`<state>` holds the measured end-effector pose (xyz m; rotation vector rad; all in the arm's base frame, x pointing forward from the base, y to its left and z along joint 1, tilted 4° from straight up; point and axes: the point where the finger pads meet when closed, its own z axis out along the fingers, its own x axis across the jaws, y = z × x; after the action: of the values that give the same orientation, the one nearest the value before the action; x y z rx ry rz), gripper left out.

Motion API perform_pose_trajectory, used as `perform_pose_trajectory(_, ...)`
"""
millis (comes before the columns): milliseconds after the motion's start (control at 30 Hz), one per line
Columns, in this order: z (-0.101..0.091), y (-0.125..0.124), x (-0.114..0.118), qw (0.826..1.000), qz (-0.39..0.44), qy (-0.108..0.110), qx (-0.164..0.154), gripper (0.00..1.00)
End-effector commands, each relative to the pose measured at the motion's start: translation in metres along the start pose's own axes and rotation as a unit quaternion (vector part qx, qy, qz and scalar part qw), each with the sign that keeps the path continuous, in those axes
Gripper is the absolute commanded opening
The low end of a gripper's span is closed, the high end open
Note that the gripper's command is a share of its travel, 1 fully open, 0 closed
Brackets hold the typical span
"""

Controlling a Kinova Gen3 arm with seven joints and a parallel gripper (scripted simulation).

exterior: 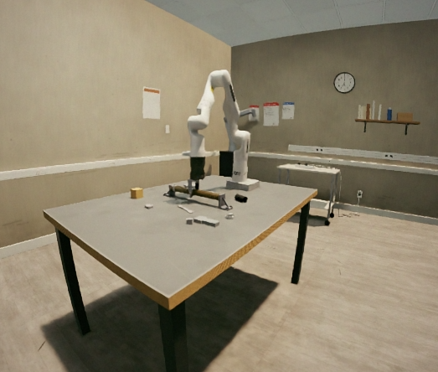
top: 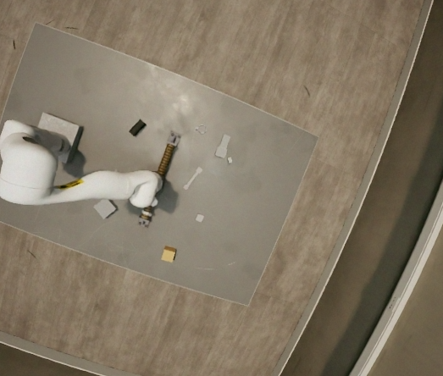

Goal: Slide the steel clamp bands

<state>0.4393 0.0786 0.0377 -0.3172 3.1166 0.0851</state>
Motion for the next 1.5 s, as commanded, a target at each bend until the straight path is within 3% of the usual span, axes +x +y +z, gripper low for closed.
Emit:
perform_pose_trajectory(0, -0.015, -0.001, -0.005, 1.000, 0.002, -0.008, -0.001, 1.00)
perform_pose_trajectory(167, -0.035, -0.001, -0.005, 1.000, 0.002, -0.008, -0.001, 1.00)
perform_pose_trajectory(800, -0.035, -0.007, -0.004, 1.000, 0.003, -0.007, -0.001, 1.00)
perform_pose_trajectory(1067, -0.037, -0.047, -0.003, 1.000, 0.003, -0.005, -0.001, 1.00)
perform_pose_trajectory(1133, -0.037, -0.047, -0.003, 1.000, 0.003, -0.005, -0.001, 1.00)
perform_pose_trajectory(1467, -0.043, -0.114, -0.003, 1.000, 0.003, -0.005, -0.001, 1.00)
